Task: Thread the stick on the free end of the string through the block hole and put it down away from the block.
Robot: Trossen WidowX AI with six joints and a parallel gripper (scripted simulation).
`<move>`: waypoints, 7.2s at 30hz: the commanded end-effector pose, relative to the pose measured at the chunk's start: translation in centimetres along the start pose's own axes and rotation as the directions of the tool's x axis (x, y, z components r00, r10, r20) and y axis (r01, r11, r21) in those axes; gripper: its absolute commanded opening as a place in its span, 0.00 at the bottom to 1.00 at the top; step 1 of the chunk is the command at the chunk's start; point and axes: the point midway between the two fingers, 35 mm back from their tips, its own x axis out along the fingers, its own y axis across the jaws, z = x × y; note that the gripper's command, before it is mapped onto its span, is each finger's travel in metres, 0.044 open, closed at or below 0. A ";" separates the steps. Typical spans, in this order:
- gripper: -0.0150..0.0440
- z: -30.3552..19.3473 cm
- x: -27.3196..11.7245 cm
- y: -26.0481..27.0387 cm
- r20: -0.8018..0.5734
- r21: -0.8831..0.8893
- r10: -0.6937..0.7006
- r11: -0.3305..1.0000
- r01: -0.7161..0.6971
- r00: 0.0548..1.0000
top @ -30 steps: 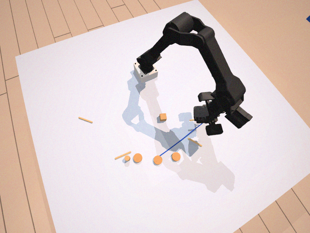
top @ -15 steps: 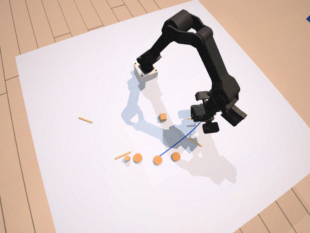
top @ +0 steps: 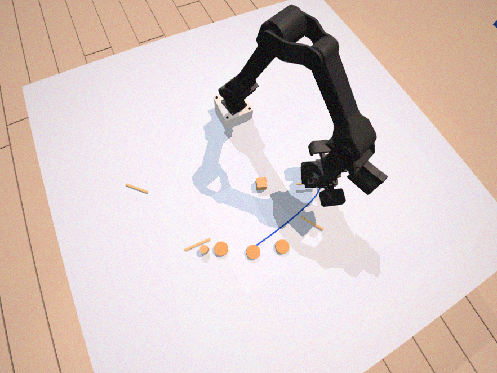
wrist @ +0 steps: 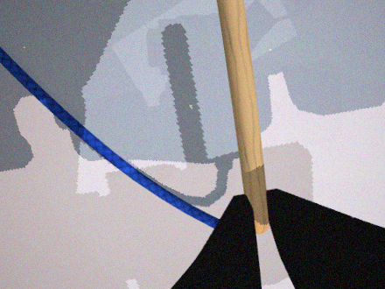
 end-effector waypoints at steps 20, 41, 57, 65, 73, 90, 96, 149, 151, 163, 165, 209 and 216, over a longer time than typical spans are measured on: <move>0.25 1.3 1.1 -1.4 0.000 0.005 0.006 1.000 -0.006 1.000; 0.25 4.2 1.0 -1.2 0.004 0.005 0.006 1.000 -0.006 1.000; 0.25 6.3 1.0 -1.2 0.006 0.005 0.006 1.000 -0.006 1.000; 0.25 7.4 1.1 -1.3 0.007 0.005 0.007 1.000 -0.007 1.000; 0.25 8.4 1.1 -1.4 0.007 0.005 0.007 1.000 -0.007 1.000; 0.25 9.1 0.9 -1.5 0.005 0.004 0.007 1.000 -0.007 1.000; 0.25 9.9 1.0 -1.5 0.006 0.004 0.007 1.000 -0.007 1.000; 0.46 14.2 -6.9 -1.1 0.013 0.009 0.018 1.000 -0.018 1.000; 0.46 14.3 -6.9 -1.1 0.013 -0.052 0.018 0.999 -0.017 1.000; 0.46 16.4 -6.9 -1.2 0.020 -0.912 0.015 0.409 0.012 1.000; 0.46 16.7 -6.9 -1.2 0.022 -0.972 0.014 0.234 0.018 1.000; 0.46 20.0 -6.5 -1.5 0.034 0.002 0.007 -1.000 0.007 0.999; 0.46 20.0 -5.3 -1.4 0.034 0.002 0.007 -1.000 0.007 0.999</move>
